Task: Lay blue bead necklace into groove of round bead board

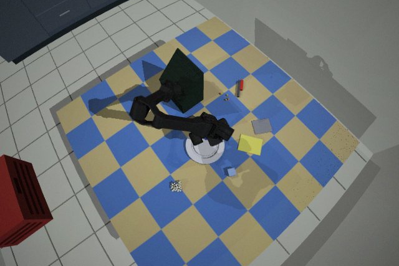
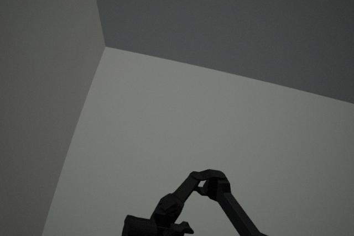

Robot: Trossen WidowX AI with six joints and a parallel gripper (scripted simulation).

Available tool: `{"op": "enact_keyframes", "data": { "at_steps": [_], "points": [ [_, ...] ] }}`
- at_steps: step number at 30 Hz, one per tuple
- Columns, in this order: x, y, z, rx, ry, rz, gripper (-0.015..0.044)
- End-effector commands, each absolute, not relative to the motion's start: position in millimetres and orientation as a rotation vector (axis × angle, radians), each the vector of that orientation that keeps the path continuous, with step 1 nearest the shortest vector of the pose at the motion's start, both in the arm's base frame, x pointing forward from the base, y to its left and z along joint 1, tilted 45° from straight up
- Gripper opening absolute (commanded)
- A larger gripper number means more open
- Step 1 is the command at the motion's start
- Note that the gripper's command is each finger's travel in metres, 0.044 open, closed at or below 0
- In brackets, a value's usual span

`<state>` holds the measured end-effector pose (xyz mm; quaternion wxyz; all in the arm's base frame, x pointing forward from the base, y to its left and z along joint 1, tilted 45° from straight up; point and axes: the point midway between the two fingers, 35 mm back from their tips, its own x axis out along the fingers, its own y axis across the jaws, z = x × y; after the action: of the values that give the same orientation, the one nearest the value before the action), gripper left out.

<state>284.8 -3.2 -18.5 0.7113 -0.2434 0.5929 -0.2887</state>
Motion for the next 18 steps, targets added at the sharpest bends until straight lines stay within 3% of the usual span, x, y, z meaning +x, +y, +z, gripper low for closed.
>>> {"op": "enact_keyframes", "data": {
  "at_steps": [1, 18],
  "points": [
    [285.3, -1.1, -18.0, -0.505, 1.305, -0.666, 0.038],
    [289.0, -13.9, -31.1, -0.503, 1.301, -0.666, 0.038]
  ]
}}
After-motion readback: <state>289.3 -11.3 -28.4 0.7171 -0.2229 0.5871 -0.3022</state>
